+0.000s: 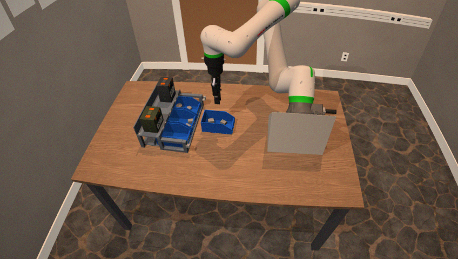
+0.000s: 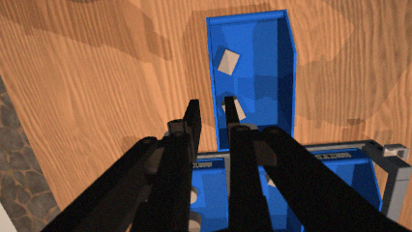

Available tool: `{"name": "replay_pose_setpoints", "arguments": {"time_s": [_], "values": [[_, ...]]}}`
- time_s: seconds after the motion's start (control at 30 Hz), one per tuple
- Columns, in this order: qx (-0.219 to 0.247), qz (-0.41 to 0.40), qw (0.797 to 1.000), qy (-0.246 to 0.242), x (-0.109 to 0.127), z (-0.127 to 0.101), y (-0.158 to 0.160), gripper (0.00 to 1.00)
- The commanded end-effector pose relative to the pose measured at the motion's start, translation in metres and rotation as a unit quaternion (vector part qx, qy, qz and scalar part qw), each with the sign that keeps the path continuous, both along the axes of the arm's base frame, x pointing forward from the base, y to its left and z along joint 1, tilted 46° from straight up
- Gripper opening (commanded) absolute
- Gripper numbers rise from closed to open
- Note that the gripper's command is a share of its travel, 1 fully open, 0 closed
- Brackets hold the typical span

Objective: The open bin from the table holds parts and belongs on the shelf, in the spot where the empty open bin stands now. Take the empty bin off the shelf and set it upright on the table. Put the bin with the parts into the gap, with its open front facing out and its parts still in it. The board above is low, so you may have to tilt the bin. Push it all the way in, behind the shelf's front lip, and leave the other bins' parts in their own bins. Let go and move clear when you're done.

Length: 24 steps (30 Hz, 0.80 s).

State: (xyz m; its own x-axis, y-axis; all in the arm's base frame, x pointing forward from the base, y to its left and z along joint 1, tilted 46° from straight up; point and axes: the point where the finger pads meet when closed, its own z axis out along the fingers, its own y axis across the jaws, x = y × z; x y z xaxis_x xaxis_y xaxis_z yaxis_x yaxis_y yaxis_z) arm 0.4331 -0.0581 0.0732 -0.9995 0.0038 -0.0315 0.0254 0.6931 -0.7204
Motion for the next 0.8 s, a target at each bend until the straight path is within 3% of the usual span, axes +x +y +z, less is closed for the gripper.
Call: {"name": "replay_pose_setpoints", "arguments": {"time_s": [0.0, 0.3, 0.33, 0.77], "values": [[0.0, 0.001, 1.0, -0.001, 0.0005, 0.001, 0.0013, 0.24], [0.0, 0.001, 1.0, -0.001, 0.0005, 0.0015, 0.0018, 0.24], [0.0, 0.001, 1.0, -0.001, 0.0005, 0.0015, 0.0018, 0.1], [0.0, 0.001, 1.0, -0.001, 0.0005, 0.0015, 0.0018, 0.1]]}}
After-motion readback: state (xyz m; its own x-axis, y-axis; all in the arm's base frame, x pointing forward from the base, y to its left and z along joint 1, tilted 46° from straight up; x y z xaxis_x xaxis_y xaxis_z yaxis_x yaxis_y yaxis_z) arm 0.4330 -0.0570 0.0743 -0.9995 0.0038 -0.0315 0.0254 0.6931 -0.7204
